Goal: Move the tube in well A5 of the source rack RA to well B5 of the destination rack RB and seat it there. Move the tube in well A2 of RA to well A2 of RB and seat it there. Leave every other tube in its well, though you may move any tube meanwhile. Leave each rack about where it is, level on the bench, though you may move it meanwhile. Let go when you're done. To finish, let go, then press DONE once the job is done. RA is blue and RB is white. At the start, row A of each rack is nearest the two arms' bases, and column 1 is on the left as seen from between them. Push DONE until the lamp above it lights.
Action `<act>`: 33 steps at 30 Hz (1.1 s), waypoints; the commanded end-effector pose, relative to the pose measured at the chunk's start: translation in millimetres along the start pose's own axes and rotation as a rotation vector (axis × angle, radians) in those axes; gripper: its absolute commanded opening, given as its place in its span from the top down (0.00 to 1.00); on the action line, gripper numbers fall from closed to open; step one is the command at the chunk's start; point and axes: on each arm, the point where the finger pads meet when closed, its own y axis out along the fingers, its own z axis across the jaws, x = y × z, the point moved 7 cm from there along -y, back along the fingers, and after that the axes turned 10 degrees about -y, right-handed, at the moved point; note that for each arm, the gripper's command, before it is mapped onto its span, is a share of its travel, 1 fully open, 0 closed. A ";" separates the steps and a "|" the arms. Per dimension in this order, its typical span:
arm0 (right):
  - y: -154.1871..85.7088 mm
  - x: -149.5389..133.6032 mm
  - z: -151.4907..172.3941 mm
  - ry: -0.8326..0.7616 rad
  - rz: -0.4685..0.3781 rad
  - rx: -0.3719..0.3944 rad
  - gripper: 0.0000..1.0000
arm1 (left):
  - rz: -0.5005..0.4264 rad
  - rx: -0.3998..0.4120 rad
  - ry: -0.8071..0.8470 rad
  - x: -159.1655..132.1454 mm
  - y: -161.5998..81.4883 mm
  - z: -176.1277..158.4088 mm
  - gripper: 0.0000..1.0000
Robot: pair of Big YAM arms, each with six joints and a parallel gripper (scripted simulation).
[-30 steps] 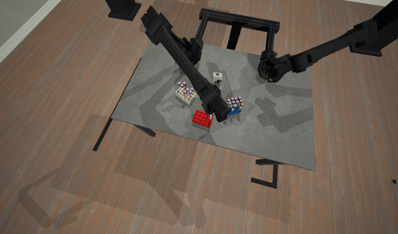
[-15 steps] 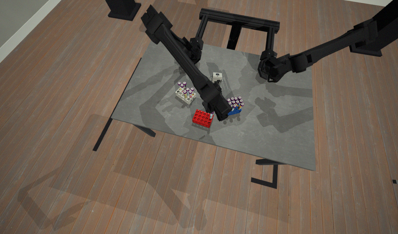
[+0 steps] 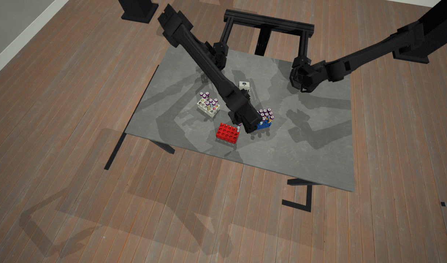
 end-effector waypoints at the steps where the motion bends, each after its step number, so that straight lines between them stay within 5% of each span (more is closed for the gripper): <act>1: -6.3 -5.3 7.8 0.014 -0.022 0.001 1.00 | -0.013 0.022 -0.009 -0.2 -9.5 6.4 0.70; 6: -6.4 -7.6 15.0 0.008 -0.024 0.001 1.00 | -0.013 0.022 -0.009 -0.2 -9.5 6.4 0.70; 7: 14.0 -8.0 10.7 0.015 0.023 0.003 1.00 | -0.013 0.022 -0.009 -0.2 -9.5 6.4 0.70; 11: -6.2 -13.3 21.9 0.006 -0.020 0.001 1.00 | -0.013 0.022 -0.009 -0.2 -9.5 6.4 0.70; 24: 6.7 -20.5 44.7 -0.009 0.006 0.001 1.00 | -0.013 0.022 -0.009 -0.2 -9.5 6.4 0.70; 33: 1.1 -37.7 30.9 0.038 -0.005 0.004 1.00 | -0.013 0.022 -0.009 -0.2 -9.5 6.4 0.70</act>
